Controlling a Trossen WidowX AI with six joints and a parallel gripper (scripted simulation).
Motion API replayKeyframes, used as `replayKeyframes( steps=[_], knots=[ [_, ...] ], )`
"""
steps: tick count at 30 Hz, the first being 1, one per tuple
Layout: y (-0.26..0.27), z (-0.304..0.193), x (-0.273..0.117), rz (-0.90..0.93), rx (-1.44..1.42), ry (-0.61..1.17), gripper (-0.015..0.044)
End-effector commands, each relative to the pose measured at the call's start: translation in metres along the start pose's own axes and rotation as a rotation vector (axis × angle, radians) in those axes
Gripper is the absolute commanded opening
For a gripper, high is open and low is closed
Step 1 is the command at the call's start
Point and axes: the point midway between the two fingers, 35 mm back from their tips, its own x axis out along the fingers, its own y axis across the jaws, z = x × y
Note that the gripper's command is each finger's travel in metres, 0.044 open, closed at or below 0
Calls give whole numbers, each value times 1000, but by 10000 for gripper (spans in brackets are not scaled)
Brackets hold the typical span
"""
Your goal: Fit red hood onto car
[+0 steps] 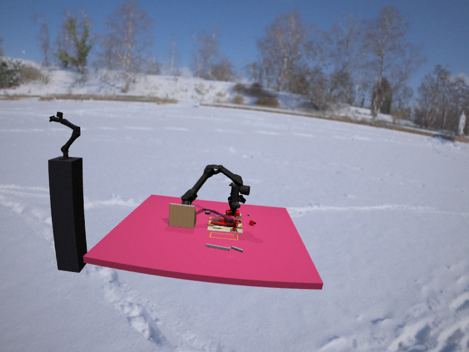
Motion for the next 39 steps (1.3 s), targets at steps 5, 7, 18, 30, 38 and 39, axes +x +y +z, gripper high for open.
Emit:
replayKeyframes(
  steps=[5, 7, 18, 30, 38, 39],
  knots=[
    [26, -3, -1, 8, 126, -8, 0],
    [31, -5, 0, 10, 159, -8, 0],
    [38, -8, 3, 13, 215, -7, 0],
    [41, -7, 49, 15, 215, -7, 0],
    [41, -6, 50, 15, 215, -7, 0],
    [41, -6, 50, 15, 215, -7, 0]
  ],
)
